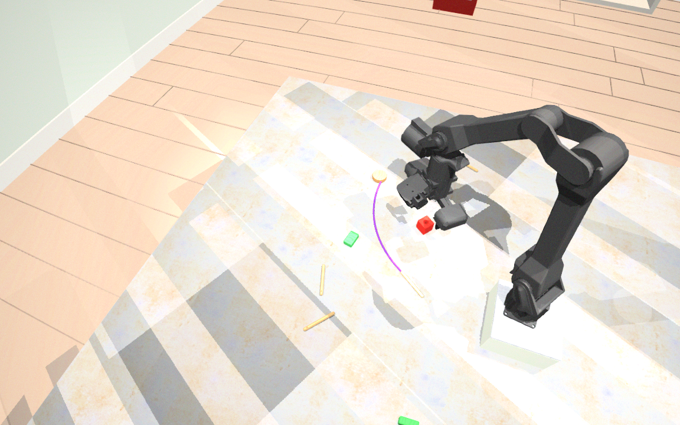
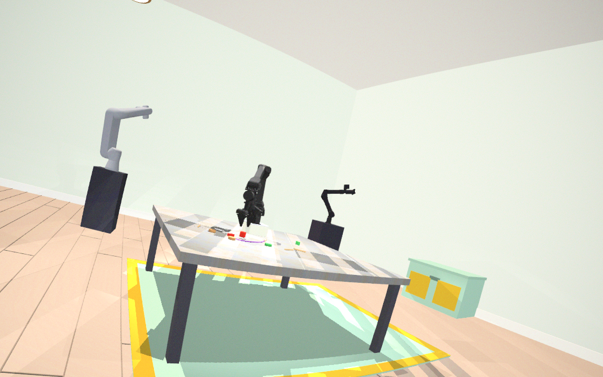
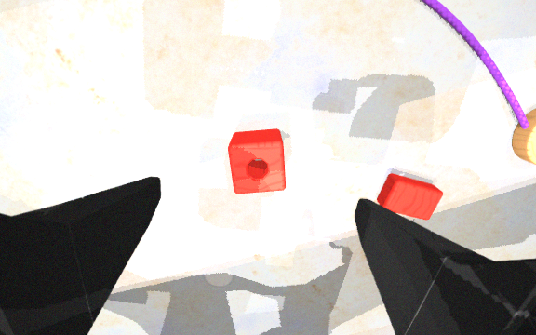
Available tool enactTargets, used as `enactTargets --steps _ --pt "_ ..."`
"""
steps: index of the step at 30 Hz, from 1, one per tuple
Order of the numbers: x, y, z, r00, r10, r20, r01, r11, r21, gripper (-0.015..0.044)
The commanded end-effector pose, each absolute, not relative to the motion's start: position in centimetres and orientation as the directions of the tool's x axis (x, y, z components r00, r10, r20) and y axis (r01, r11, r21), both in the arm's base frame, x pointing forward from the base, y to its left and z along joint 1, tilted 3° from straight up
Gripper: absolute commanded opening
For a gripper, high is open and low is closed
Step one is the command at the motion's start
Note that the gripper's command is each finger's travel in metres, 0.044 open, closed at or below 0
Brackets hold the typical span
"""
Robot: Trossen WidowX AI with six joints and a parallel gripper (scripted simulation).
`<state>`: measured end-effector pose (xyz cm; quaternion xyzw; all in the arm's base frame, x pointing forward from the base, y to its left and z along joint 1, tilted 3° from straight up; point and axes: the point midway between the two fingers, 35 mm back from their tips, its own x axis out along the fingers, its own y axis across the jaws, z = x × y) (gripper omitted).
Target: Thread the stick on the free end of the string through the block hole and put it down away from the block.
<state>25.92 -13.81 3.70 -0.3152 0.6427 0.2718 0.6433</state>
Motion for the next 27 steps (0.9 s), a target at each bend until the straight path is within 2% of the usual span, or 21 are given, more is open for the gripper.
enactTargets --steps 1,5,8,11,15,21,27 --pt "25.8 -13.8 3.9 0.022 -0.058 -0.998 -0.508 0.859 -0.061 0.044" --pt "25.8 -13.8 4.1 0.022 -0.058 -0.998 -0.138 0.989 -0.06 0.044" --pt "25.8 -13.8 4.2 0.023 -0.058 -0.998 0.157 0.986 -0.054 0.044" --pt "25.8 -13.8 4.4 0.023 -0.058 -0.998 0.439 0.898 -0.042 0.044" --pt "25.8 -13.7 4.6 0.023 -0.058 -0.998 0.745 0.667 -0.022 0.044" --pt "25.8 -13.7 4.8 0.022 -0.058 -0.998 0.934 0.358 0.0 0.044" --pt "25.8 -13.7 5.0 0.022 -0.058 -0.998 1.0 0.001 0.022 0.044"
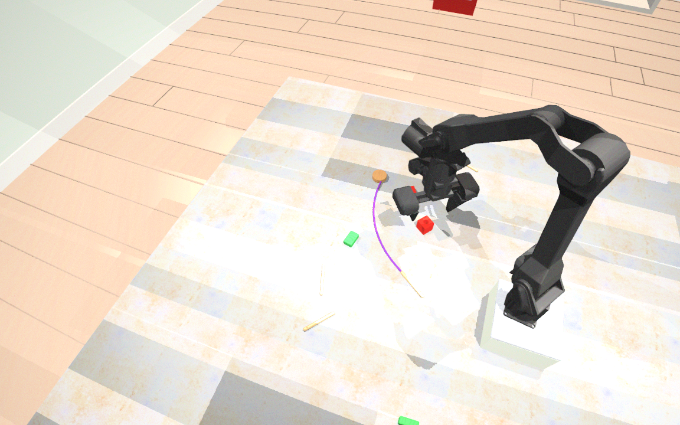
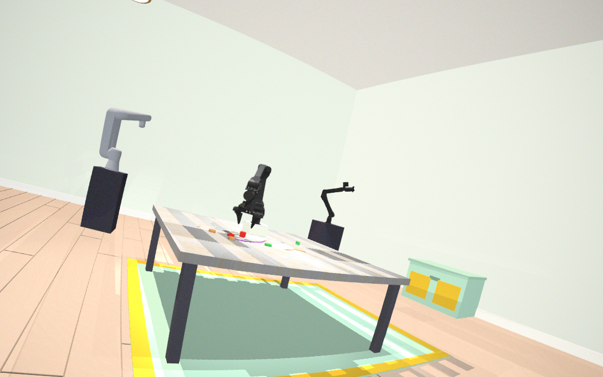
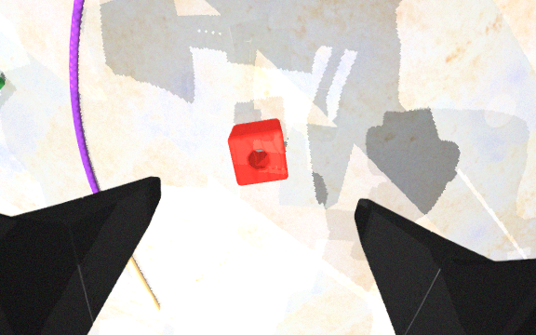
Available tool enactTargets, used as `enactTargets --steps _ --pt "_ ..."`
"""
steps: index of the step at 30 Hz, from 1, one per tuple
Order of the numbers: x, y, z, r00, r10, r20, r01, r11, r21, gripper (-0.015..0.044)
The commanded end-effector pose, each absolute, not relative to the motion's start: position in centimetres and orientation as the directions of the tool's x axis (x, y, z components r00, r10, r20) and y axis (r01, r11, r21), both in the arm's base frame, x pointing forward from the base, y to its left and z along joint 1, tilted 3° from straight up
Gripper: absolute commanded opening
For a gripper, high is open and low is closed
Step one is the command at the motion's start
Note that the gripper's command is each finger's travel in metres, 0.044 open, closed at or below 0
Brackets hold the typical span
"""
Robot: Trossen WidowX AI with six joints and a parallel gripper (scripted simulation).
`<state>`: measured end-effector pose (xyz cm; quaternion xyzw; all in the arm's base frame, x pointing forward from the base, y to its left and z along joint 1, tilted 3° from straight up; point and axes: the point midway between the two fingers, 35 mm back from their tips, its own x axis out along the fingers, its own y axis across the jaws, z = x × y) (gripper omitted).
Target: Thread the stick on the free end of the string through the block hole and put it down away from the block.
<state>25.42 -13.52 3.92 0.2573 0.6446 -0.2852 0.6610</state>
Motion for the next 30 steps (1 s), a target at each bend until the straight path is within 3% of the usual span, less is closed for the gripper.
enactTargets --steps 1,9,25,30 --pt "25.76 -13.68 5.02 0.022 -0.058 -0.998 0.998 -0.059 0.026 0.044" --pt "25.74 -13.66 5.22 0.022 -0.058 -0.998 0.877 -0.478 0.047 0.044" --pt "25.74 -13.66 5.22 0.022 -0.058 -0.998 0.872 -0.487 0.048 0.044" --pt "25.74 -13.66 5.22 0.022 -0.058 -0.998 0.872 -0.487 0.048 0.0309"
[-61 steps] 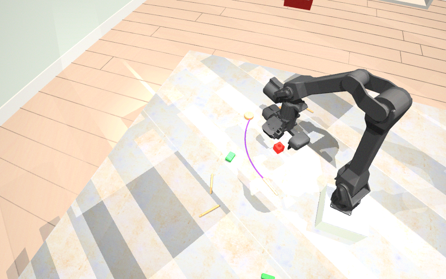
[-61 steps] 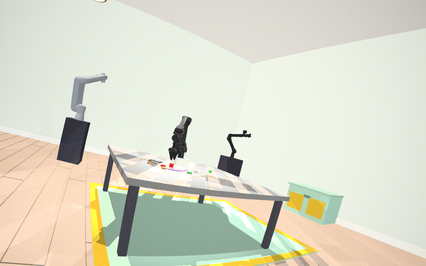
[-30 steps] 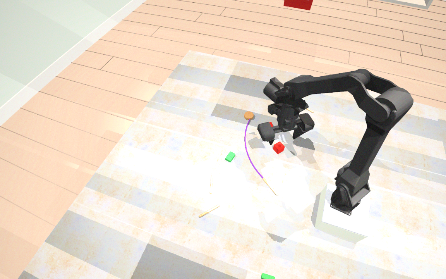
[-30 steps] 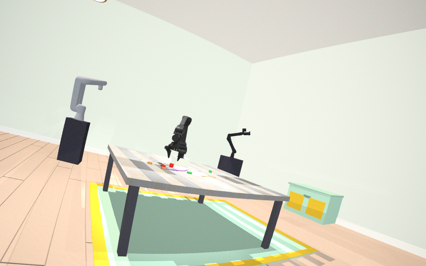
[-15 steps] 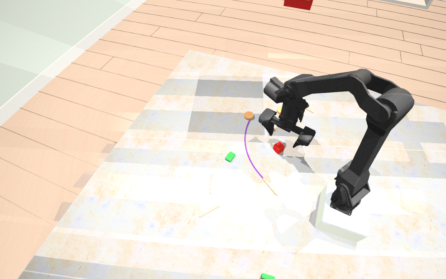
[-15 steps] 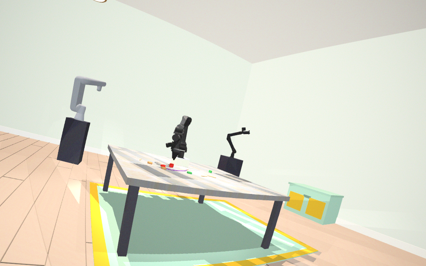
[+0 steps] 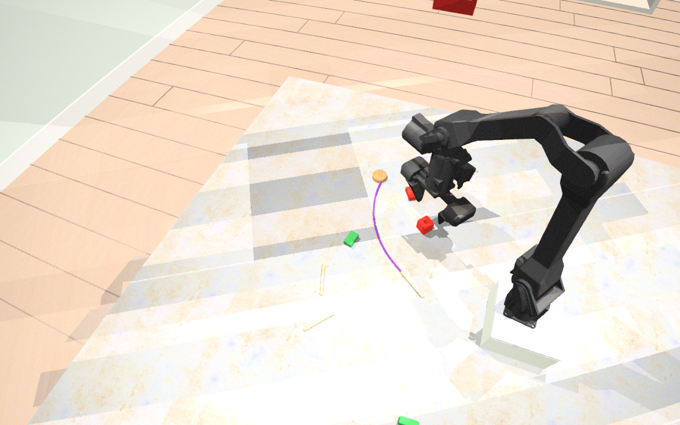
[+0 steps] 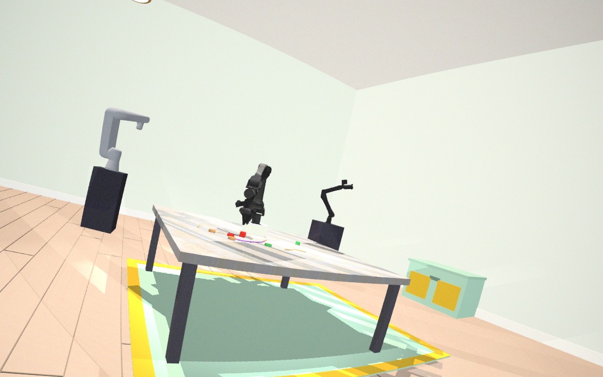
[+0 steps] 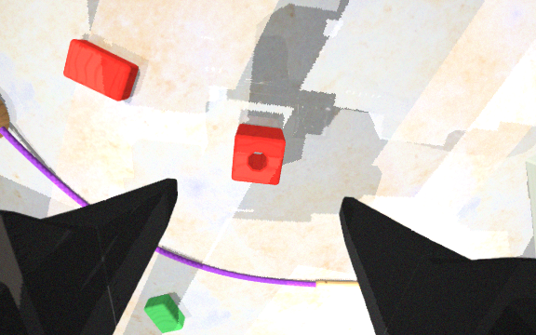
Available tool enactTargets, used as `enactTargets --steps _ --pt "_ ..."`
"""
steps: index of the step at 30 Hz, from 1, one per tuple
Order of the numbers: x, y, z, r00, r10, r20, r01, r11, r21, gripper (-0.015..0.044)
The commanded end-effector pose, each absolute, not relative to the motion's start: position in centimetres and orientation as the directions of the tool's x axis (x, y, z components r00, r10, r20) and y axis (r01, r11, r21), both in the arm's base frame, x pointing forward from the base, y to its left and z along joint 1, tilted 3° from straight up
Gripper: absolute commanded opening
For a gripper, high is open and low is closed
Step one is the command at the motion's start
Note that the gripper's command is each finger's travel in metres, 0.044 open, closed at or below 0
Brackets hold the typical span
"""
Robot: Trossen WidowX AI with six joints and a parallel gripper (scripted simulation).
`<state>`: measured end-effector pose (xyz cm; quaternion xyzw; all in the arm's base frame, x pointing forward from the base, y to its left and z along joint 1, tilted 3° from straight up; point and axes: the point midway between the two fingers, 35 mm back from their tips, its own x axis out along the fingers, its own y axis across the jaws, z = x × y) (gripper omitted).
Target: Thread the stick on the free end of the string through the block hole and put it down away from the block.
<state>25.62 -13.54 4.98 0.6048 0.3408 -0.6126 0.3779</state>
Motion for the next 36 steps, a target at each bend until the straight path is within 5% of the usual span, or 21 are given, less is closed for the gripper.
enactTargets --steps 1,3,36 --pt "25.7 -13.7 5.2 0.022 -0.058 -0.998 0.872 -0.487 0.048 0.0282" --pt "25.7 -13.7 5.2 0.022 -0.058 -0.998 0.872 -0.487 0.048 0.0237" --pt "26.0 -13.9 1.4 0.022 -0.058 -0.998 0.872 -0.487 0.048 0.0237"
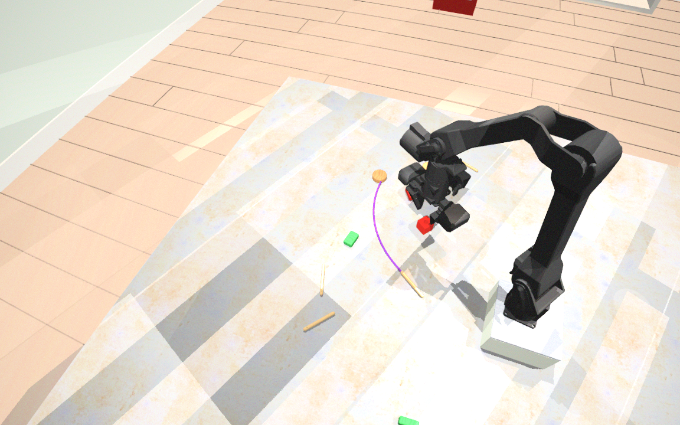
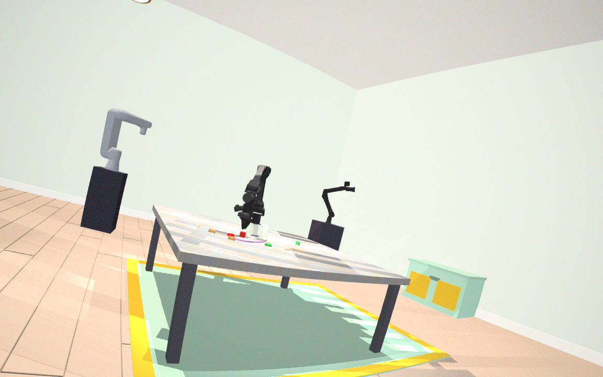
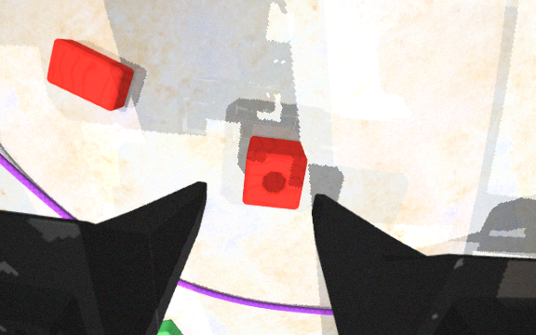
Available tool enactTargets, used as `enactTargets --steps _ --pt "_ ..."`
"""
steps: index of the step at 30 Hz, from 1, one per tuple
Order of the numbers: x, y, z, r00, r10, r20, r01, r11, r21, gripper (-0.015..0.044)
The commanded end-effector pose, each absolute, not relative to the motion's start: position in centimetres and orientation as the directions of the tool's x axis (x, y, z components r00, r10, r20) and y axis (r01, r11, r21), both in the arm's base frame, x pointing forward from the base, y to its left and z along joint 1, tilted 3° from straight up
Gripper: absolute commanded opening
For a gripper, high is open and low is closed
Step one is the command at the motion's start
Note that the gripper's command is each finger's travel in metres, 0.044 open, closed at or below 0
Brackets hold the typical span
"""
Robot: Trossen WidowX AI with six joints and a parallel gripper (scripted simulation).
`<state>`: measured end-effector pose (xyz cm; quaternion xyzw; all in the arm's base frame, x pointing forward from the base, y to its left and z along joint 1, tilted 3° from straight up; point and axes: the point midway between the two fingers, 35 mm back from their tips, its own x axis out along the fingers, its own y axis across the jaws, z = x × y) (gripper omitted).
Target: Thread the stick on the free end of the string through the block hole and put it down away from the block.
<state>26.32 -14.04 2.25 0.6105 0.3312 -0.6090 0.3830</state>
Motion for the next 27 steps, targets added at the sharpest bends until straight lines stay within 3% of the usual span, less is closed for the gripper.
enactTargets --steps 1,27 --pt "26.0 -14.0 1.2 0.022 -0.058 -0.998 0.872 -0.487 0.048 0.0237" --pt "25.8 -14.0 -0.8 0.022 -0.058 -0.998 0.872 -0.487 0.047 0.0237"
